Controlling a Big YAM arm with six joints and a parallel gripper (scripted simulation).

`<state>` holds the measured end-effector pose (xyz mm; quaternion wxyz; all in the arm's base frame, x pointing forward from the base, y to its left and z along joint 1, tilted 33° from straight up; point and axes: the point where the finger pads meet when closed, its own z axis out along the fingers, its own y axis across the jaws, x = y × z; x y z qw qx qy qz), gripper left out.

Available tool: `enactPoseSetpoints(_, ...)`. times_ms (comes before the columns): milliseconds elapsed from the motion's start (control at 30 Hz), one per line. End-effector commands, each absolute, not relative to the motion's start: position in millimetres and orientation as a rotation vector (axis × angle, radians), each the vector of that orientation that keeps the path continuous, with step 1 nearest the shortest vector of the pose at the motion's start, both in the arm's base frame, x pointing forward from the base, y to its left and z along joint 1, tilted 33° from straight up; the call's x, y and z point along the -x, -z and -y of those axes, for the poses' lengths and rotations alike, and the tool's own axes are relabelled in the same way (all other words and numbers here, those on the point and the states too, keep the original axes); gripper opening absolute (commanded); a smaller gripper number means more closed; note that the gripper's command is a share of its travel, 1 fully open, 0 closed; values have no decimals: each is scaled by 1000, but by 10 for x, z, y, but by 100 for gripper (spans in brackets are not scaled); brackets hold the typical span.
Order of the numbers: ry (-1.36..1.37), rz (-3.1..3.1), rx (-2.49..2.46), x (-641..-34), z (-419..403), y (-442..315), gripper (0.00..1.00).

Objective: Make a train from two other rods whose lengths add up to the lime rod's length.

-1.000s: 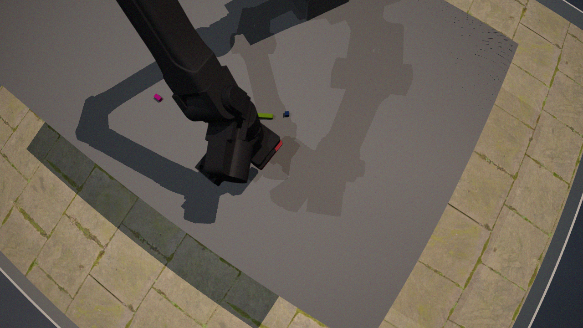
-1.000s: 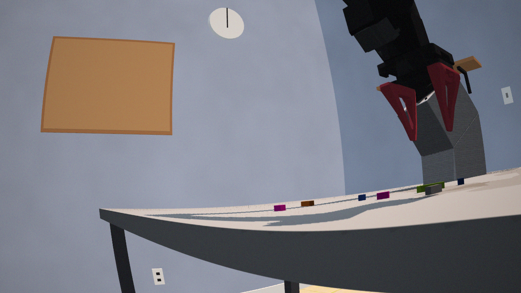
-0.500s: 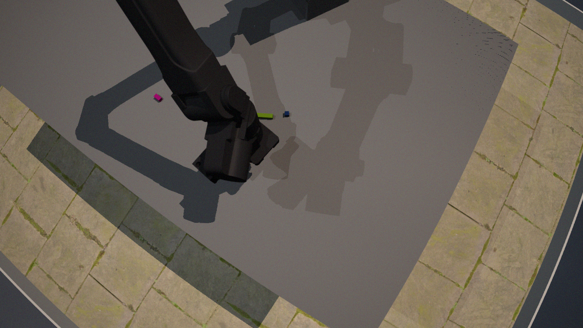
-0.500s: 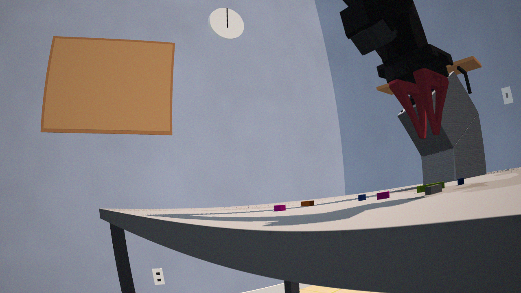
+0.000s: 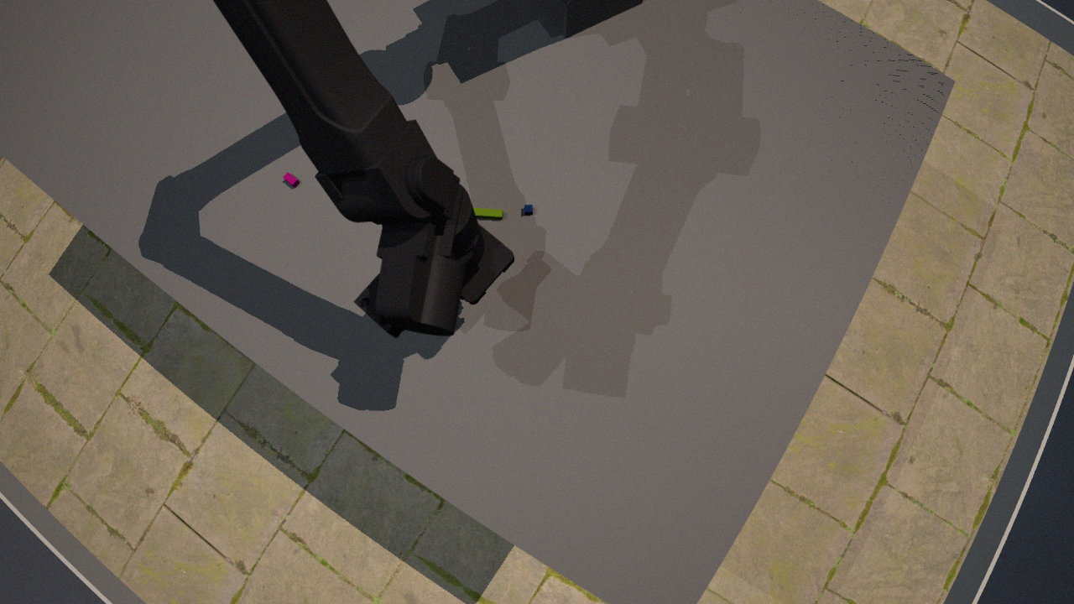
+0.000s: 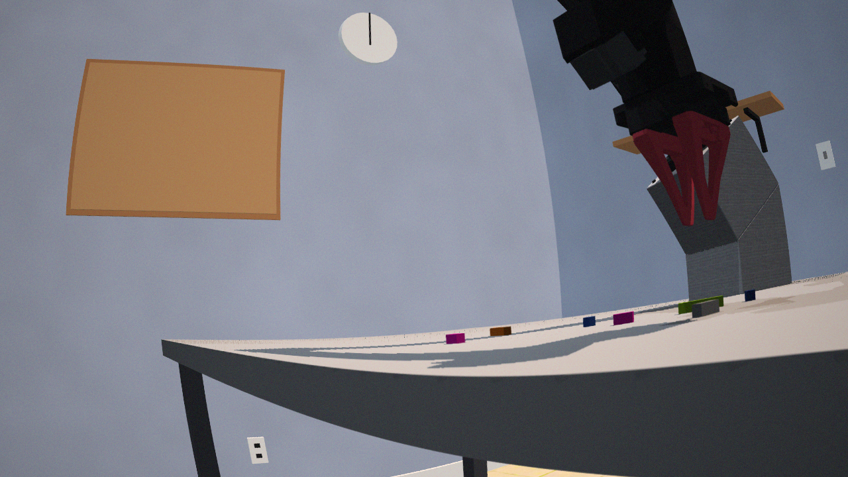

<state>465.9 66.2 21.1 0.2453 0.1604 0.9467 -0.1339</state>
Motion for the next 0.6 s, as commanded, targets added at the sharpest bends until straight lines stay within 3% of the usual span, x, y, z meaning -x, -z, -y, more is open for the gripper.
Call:
enactPoseSetpoints(0, 347, -2553, -461, -4739, -663, -342, 23)
enactPoseSetpoints(567, 359, -2564, -446, -4786, -616, -204, 23)
